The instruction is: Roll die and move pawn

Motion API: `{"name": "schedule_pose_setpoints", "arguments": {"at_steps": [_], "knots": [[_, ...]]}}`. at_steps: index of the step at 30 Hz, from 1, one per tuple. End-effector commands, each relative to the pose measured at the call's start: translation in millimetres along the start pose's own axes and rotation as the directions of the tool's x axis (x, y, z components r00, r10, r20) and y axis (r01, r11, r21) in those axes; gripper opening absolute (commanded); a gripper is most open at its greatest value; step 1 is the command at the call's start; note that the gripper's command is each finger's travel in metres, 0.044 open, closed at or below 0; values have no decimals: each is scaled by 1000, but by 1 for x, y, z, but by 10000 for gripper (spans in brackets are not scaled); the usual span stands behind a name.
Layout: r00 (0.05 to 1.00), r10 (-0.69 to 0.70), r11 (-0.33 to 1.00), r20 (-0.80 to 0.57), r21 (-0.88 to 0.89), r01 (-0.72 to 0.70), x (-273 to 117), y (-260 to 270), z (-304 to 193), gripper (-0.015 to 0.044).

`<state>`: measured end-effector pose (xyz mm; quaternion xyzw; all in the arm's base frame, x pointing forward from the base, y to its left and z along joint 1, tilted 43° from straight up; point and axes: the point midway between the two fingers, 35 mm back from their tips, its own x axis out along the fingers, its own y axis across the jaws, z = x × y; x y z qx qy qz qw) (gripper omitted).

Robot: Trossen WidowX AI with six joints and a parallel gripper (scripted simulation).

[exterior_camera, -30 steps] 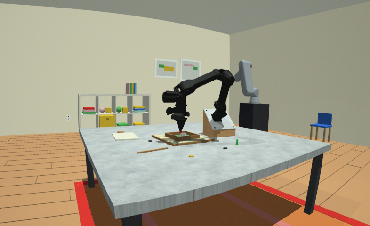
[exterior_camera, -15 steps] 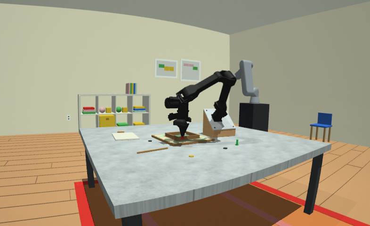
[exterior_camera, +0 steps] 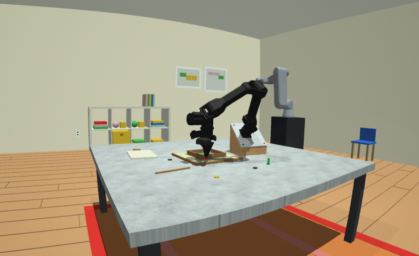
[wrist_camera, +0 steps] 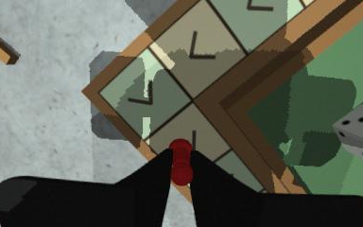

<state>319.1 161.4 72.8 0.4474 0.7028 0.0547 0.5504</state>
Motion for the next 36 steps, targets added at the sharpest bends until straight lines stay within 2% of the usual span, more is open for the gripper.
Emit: {"name": "schedule_pose_setpoints", "arguments": {"at_steps": [1, 5, 15, 19, 22, 26, 33, 36], "knots": [[1000, -14, 1000, -9, 12, 14, 11, -5, -1, 0], [1000, -14, 1000, -9, 12, 14, 13, -5, -1, 0], [1000, -2, 1000, -2, -1, 2, 4, 0, -1, 263], [1000, -15, 1000, -7, 11, 15, -40, 0, 0, 367], [1000, -16, 1000, -7, 12, 16, -43, 0, 0, 440], [1000, -21, 1000, 1, -17, 21, -48, -9, 3, 440], [997, -66, 948, 38, -308, 74, -95, -105, 12, 440], [997, -70, 917, 35, -391, 78, -105, -130, 6, 440]]}}
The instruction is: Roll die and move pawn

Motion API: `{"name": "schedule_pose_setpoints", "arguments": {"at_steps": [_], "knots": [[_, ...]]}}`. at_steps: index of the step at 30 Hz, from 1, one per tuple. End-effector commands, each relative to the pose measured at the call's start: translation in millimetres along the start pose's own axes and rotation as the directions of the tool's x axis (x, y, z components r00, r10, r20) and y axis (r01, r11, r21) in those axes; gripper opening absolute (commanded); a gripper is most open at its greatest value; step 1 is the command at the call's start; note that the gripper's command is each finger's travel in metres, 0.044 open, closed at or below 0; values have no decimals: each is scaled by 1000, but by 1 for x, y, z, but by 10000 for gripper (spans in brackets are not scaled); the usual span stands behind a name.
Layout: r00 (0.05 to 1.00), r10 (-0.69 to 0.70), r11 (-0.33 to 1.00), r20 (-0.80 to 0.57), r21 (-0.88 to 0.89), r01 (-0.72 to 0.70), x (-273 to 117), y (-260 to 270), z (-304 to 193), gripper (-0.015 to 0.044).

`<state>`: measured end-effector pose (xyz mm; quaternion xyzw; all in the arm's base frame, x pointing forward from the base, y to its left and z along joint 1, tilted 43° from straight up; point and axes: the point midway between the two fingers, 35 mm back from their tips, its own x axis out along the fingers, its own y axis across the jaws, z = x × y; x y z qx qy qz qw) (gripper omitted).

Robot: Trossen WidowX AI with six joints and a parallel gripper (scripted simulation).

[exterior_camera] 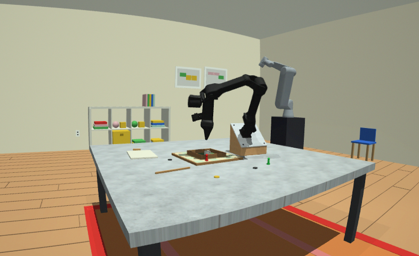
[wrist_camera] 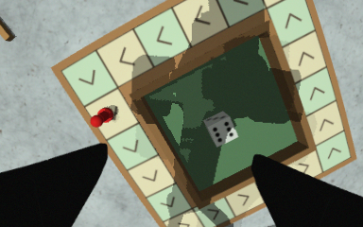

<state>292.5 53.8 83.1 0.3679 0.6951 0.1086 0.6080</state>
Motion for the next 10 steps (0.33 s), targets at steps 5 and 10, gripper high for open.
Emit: {"name": "schedule_pose_setpoints", "arguments": {"at_steps": [5, 10], "knots": [[1000, -13, 947, -20, -320, 6, -32, -85, -46, 440], [999, 13, 891, -35, -453, -28, -39, -110, -72, 440]]}}
